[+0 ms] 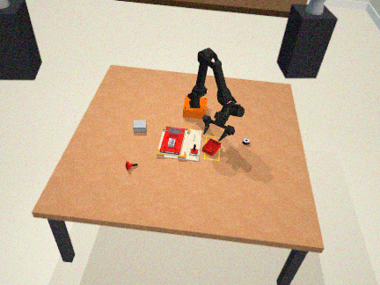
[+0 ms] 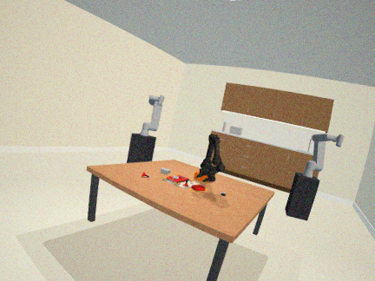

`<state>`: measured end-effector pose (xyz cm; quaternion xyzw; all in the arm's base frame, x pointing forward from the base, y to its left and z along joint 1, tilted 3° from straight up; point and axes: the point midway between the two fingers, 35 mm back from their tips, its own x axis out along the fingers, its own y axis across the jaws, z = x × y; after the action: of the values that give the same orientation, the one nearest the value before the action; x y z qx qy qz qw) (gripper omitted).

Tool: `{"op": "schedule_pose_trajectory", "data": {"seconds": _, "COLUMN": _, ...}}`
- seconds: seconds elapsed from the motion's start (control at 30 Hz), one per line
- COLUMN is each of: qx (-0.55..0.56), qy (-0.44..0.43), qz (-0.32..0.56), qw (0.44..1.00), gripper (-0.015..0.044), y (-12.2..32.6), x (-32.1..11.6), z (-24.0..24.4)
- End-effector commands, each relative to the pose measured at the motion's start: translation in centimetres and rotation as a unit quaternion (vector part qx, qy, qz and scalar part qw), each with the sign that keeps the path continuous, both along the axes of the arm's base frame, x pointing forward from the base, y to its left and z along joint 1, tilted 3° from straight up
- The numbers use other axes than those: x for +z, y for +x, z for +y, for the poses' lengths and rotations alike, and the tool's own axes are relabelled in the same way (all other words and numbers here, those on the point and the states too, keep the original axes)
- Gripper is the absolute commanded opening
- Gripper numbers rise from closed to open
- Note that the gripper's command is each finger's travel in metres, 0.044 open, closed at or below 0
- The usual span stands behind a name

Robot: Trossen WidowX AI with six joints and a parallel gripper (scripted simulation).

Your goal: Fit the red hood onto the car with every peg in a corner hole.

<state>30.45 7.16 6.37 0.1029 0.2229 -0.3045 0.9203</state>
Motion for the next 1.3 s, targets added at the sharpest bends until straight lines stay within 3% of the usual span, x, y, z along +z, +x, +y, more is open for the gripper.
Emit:
{"op": "schedule_pose_trajectory", "data": {"seconds": 0.0, "qx": -0.001, "qy": -0.001, "qz": -0.001, "qw": 1.0, "gripper": 0.044, "y": 0.0, "x": -0.4, "z": 0.0}}
{"op": "schedule_pose_trajectory", "data": {"seconds": 1.27, "qx": -0.001, "qy": 0.003, "qz": -0.006, "qw": 1.0, "gripper": 0.044, "y": 0.5, "x": -3.5, "z": 0.7}}
